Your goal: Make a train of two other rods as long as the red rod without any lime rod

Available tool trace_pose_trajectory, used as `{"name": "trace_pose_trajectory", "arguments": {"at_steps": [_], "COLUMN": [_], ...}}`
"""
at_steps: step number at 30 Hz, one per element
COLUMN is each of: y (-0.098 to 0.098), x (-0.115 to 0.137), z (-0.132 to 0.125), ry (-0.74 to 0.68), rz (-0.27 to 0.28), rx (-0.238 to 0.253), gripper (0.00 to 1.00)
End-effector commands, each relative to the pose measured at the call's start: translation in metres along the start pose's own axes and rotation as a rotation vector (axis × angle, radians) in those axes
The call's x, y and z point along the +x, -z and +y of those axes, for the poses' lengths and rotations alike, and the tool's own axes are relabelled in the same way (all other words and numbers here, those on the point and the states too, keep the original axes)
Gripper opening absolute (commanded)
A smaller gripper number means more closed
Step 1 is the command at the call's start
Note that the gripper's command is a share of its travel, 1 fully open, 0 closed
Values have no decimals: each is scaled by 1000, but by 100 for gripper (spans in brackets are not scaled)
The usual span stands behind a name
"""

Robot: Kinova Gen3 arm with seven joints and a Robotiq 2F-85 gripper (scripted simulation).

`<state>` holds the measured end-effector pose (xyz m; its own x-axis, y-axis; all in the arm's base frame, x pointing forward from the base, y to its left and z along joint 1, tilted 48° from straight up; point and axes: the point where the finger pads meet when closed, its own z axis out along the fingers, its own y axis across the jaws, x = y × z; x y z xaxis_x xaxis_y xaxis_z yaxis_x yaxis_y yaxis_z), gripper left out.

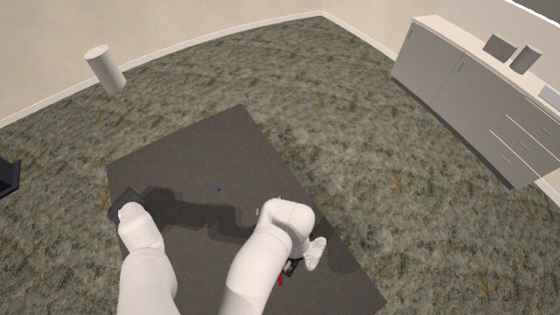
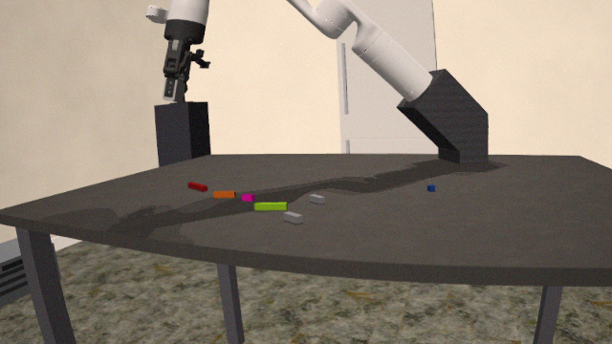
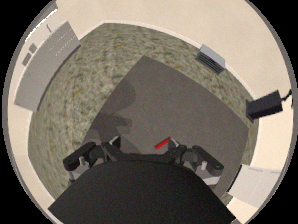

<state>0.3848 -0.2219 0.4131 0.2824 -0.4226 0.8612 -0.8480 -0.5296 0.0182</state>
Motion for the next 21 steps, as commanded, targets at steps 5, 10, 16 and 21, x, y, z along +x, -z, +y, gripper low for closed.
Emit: {"name": "trace_pose_trajectory", "arguments": {"at_steps": [5,10,16,21], "y": [-22,-27,-31,-35], "x": [-26,-31,-37,-43], "z": [6,7,8,9], "ry": [177,228,278,327], "rz": [-30,-36,-42,-49], "rx": [-10,-7,-4,-1], "gripper": [100,100,100,100]}}
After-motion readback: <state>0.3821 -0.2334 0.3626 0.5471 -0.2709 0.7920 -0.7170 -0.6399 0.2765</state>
